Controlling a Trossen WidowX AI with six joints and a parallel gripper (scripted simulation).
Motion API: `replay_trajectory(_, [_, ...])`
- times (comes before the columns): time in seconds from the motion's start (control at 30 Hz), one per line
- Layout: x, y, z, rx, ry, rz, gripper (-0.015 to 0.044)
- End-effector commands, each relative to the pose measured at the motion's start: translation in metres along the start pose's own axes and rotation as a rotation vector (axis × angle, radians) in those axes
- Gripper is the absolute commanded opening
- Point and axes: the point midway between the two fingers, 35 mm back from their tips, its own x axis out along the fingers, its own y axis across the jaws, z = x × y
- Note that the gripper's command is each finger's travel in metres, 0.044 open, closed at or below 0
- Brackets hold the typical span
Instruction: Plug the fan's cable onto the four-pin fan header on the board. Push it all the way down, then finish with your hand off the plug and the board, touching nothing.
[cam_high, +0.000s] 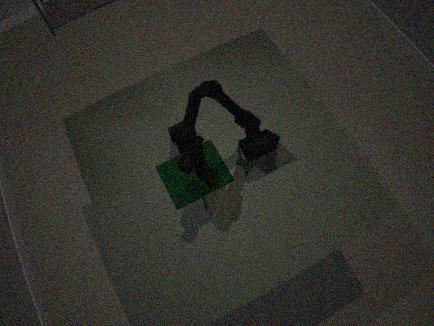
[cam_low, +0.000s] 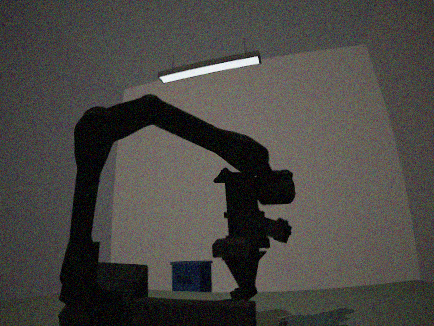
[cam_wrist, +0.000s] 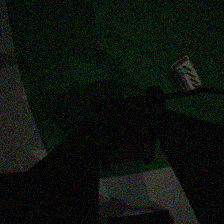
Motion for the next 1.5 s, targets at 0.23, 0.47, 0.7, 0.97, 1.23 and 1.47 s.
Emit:
replay_trajectory(0.23, [-0.001, 0.002, -0.003, -0.386, 0.016, -0.033, 0.0000])
replay_trajectory(0.47, [-0.001, 0.003, -0.004, -0.627, 0.032, -0.049, 0.0000])
replay_trajectory(0.7, [-0.001, 0.003, -0.005, -0.712, 0.039, -0.054, 0.0000])
replay_trajectory(0.97, [0.006, 0.005, -0.007, -0.703, 0.027, 0.002, 0.0000])
replay_trajectory(1.23, [0.017, 0.009, -0.009, -0.691, 0.001, 0.083, 0.0000])
replay_trajectory(1.47, [0.025, 0.012, -0.011, -0.681, -0.028, 0.151, 0.0000])
